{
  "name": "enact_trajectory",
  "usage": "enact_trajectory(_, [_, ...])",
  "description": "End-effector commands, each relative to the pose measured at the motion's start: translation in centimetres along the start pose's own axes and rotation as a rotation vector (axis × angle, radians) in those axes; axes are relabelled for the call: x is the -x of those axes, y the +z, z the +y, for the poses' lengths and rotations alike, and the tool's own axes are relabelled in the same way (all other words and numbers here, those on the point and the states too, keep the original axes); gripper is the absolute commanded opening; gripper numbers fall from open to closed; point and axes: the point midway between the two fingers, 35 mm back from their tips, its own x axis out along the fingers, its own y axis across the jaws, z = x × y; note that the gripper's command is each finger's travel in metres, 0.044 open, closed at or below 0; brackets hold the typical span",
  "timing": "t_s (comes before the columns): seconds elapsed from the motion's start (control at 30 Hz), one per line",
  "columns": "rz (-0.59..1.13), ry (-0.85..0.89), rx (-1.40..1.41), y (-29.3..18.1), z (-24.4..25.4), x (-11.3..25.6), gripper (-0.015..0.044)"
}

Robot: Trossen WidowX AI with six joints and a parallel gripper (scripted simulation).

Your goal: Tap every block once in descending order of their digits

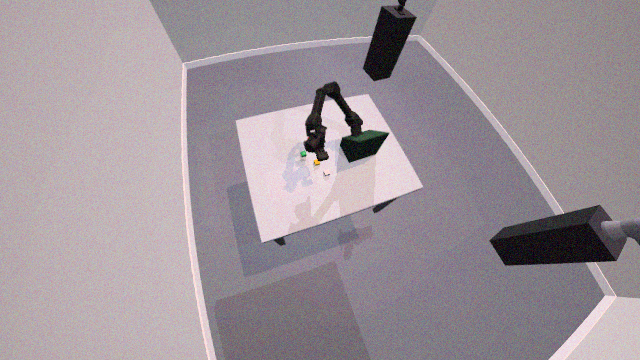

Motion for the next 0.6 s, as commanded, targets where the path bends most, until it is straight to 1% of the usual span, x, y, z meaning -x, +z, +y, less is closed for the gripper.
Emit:
enact_trajectory(0.0, [0.008,-0.003,-0.001,-0.1,0.0,-3.0,0.002])
enact_trajectory(0.07, [0.008,-0.006,-0.001,-0.3,-0.1,-6.7,0.002])
enact_trajectory(0.1, [0.008,-0.007,-0.002,-0.4,-0.2,-7.7,0.002])
enact_trajectory(0.57, [0.008,-0.008,-0.002,-0.4,-0.2,-9.4,0.002])
